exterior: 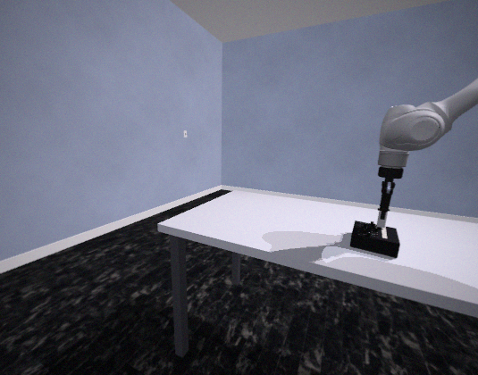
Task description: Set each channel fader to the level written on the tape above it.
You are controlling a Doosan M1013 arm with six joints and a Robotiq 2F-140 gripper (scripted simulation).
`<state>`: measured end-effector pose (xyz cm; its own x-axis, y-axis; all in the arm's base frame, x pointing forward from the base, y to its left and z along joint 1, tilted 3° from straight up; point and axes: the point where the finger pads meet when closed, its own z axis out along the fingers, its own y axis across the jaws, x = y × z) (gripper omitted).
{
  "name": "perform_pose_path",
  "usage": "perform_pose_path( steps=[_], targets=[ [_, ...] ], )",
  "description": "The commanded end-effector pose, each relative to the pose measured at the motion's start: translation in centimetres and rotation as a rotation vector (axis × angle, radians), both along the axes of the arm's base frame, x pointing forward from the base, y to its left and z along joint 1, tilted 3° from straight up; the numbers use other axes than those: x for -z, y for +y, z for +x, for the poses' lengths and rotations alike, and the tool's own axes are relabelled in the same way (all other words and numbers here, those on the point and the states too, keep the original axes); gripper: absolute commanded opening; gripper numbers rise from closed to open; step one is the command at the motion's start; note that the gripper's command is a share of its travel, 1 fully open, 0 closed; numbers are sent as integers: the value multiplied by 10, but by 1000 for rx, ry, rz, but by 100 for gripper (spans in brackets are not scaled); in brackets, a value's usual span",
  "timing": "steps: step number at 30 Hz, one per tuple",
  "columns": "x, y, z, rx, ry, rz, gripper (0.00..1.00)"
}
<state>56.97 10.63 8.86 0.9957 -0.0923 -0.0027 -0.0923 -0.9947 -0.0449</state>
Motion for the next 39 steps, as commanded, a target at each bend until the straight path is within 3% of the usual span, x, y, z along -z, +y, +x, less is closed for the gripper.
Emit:
perform_pose_path(
  steps=[1, 39],
  targets=[
    [0, 0, 0, 0, 0, 0, 0],
    [0, -1, 12, 0, 0, 0, 0]
  ],
)
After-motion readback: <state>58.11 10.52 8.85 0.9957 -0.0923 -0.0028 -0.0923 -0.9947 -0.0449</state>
